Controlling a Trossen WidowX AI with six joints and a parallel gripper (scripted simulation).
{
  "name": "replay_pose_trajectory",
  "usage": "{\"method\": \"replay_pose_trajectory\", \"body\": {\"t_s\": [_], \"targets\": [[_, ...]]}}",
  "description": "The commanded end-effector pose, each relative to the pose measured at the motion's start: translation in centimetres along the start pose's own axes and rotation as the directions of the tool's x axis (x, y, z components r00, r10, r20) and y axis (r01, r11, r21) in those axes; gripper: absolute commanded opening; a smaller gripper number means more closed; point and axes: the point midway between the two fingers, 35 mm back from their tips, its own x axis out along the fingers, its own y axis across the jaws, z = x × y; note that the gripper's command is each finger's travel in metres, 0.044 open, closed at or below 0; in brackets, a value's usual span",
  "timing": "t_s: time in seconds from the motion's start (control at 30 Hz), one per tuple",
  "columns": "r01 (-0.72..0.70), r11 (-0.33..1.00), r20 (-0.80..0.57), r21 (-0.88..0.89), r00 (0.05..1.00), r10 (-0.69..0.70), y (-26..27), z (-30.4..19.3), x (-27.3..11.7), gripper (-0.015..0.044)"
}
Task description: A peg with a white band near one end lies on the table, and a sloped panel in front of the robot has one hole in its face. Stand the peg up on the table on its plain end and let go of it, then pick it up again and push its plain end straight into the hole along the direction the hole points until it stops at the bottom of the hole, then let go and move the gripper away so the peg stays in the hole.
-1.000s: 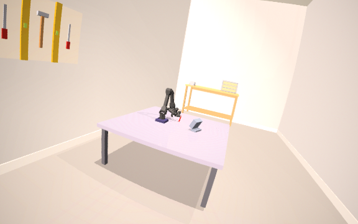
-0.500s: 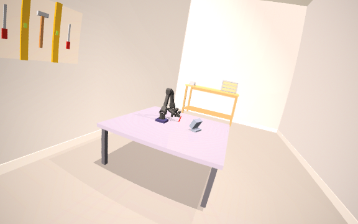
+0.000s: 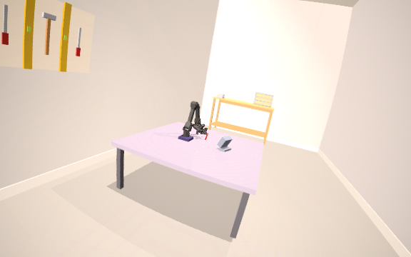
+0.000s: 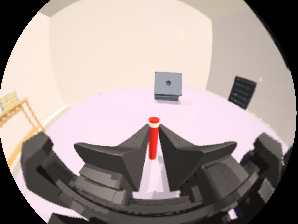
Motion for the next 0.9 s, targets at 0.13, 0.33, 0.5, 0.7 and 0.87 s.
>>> {"method": "replay_pose_trajectory", "body": {"t_s": [0.13, 0.33, 0.5, 0.7, 0.87], "targets": [[0.000, 1.000, 0.000, 0.000, 1.000, 0.000, 0.01, -0.15, -0.11, 0.0049], [-0.004, 1.000, 0.004, 0.000, 1.000, 0.004, 0.07, -0.32, -0.33, 0.0049], [-0.008, 1.000, 0.008, -0.001, 1.000, 0.008, 0.11, -0.43, -0.49, 0.0049], [-0.012, 1.000, 0.015, -0.002, 1.000, 0.012, 0.16, -0.50, -0.66, 0.0049], [-0.016, 1.000, 0.022, -0.004, 1.000, 0.016, 0.21, -0.56, -0.80, 0.0049]]}}
